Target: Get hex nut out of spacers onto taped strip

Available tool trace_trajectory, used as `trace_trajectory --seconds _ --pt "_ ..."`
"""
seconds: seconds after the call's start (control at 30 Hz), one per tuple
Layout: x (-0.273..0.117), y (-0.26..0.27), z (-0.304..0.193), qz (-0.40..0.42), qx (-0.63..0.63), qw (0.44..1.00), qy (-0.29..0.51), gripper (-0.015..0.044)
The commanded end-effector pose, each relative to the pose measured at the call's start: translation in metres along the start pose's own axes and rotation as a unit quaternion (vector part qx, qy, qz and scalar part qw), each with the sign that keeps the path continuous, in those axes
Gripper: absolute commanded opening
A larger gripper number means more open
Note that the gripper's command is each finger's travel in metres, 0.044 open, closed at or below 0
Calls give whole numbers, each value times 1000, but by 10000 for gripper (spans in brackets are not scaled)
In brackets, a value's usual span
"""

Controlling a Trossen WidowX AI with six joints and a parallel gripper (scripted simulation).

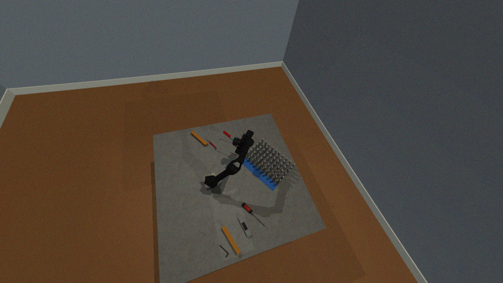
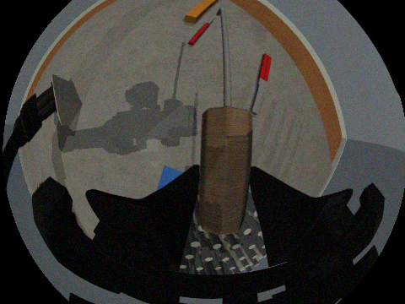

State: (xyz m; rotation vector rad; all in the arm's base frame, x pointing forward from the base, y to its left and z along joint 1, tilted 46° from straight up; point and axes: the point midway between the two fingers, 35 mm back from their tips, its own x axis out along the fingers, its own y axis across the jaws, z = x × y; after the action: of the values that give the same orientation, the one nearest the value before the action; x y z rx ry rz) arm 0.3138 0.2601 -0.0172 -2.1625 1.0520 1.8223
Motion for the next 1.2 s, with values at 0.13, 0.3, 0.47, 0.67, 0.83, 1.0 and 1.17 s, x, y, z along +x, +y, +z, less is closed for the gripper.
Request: trace_trajectory --seconds 0.13,0.3,0.47,0.67,0.83,1.0,1.17 --pt "19 -19 36 18 -83 996 -34 0" --pt "34 -27 58 32 -139 988 -52 0" --pt "49 -33 80 46 -193 978 -71 0" --pt "68 -38 106 61 -255 960 -95 0" --pt "85 -39 128 73 -305 943 -115 0" --pt "100 -39 147 83 -346 925 -133 0" --pt "101 -39 148 84 -347 924 -134 0"
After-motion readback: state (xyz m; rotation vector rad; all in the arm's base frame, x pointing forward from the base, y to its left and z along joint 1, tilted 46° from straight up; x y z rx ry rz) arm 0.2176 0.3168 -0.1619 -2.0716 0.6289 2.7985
